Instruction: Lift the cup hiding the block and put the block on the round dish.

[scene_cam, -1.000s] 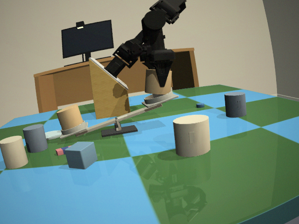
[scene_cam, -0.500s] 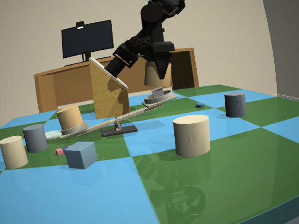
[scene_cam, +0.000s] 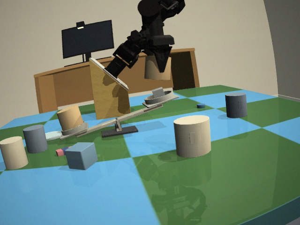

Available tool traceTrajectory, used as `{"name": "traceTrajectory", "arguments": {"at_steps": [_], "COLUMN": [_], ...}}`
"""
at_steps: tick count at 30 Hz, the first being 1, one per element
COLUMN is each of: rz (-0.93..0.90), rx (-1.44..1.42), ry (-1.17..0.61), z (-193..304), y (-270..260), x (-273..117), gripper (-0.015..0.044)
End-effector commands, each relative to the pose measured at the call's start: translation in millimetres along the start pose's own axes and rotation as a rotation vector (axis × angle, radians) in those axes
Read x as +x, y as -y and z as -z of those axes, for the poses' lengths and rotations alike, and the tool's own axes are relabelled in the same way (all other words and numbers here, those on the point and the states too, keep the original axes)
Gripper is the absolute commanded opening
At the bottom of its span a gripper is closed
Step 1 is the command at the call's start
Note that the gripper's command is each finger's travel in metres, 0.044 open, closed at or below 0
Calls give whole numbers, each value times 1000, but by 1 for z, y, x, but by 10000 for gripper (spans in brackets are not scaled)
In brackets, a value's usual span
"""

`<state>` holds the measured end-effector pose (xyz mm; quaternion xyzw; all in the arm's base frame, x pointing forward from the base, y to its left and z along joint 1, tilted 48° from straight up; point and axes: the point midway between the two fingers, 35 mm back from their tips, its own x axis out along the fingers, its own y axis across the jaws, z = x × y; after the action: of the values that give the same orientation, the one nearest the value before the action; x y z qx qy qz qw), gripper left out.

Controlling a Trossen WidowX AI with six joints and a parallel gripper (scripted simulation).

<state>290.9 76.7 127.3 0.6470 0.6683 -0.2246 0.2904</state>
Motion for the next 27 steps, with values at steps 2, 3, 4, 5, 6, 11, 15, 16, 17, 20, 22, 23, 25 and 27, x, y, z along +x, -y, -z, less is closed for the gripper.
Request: {"name": "traceTrajectory", "arguments": {"at_steps": [2, 3, 4, 5, 6, 11, 15, 16, 17, 20, 22, 23, 25, 27], "rz": [-5, -5, -5, -5, -5, -6, -6, -6, -6, -1, -1, -1, -1, -1], "rx": [-7, -7, -7, -7, -7, -7, -7, -7, -7, 0, 0, 0, 0, 0], "ry": [-3, -3, -3, -4, -4, -6, -8, -9, -9, -8, -8, -8, -8, -8], "z": [1, 1, 1, 1, 1, 2, 3, 3, 3, 2, 2, 2, 2, 2], "y": [0, 0, 0, 1, 1, 2, 3, 3, 4, 4, 4, 4, 4, 4], "x": [-8, -9, -11, -12, -13, -19, -24, -26, -27, -21, -21, -21, -21, -21], "gripper": [0, 0, 0, 0, 0, 0, 0, 0, 0, 0, 0, 0, 0, 0]}}
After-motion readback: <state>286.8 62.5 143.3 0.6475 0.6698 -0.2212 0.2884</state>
